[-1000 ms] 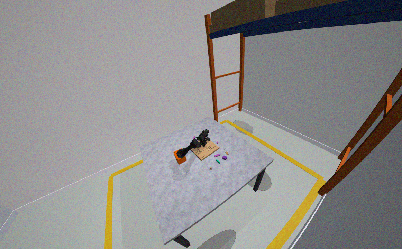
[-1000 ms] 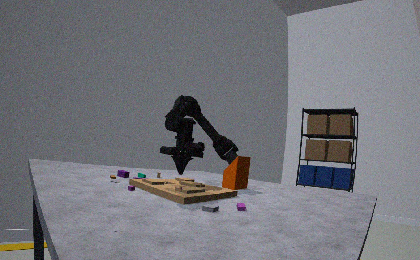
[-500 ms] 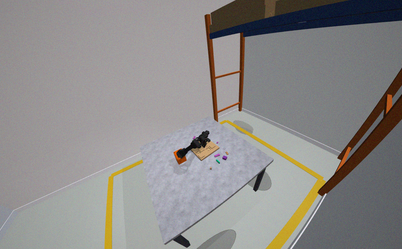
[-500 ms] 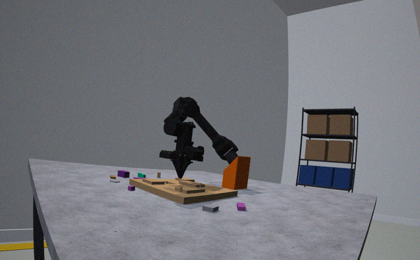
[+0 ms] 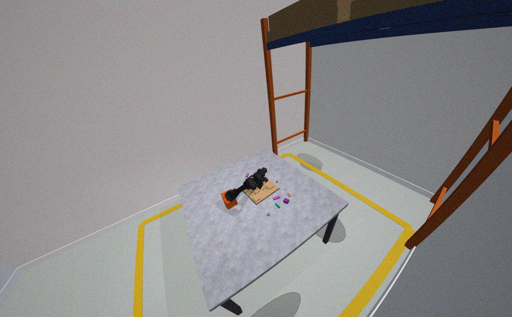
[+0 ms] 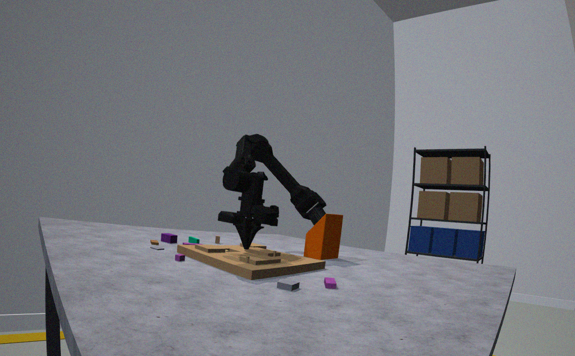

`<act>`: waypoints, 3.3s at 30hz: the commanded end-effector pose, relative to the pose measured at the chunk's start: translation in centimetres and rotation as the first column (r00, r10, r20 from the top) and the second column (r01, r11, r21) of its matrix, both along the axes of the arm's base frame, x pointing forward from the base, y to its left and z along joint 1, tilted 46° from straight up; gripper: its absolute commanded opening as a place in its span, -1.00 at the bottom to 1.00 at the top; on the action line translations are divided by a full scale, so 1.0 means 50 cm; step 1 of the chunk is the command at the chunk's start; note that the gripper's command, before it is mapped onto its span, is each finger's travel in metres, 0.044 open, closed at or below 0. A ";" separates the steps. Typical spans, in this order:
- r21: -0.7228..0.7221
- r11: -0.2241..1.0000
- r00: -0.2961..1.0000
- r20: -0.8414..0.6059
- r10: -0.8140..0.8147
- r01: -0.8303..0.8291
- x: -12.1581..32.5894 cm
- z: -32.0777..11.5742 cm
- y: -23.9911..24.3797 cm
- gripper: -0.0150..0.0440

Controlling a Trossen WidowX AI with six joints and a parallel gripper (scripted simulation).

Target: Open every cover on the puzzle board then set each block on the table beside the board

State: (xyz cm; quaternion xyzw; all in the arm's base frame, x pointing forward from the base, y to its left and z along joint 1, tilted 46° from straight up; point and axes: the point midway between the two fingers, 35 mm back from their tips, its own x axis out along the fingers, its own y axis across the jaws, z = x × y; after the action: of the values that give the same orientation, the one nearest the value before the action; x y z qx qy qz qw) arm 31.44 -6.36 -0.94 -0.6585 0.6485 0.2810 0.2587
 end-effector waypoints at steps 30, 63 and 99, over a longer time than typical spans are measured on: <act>-0.007 1.000 1.000 -0.014 0.000 0.000 -0.059 0.000 -0.023 -0.49; -0.007 1.000 1.000 -0.016 0.000 0.000 -0.131 -0.005 -0.018 -0.49; -0.005 1.000 1.000 -0.018 0.000 0.000 -0.204 -0.037 0.014 -0.49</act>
State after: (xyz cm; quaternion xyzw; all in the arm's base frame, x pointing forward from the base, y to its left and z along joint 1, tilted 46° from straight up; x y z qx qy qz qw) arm 21.88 -5.82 -2.43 -0.6592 0.6498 0.2829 0.2514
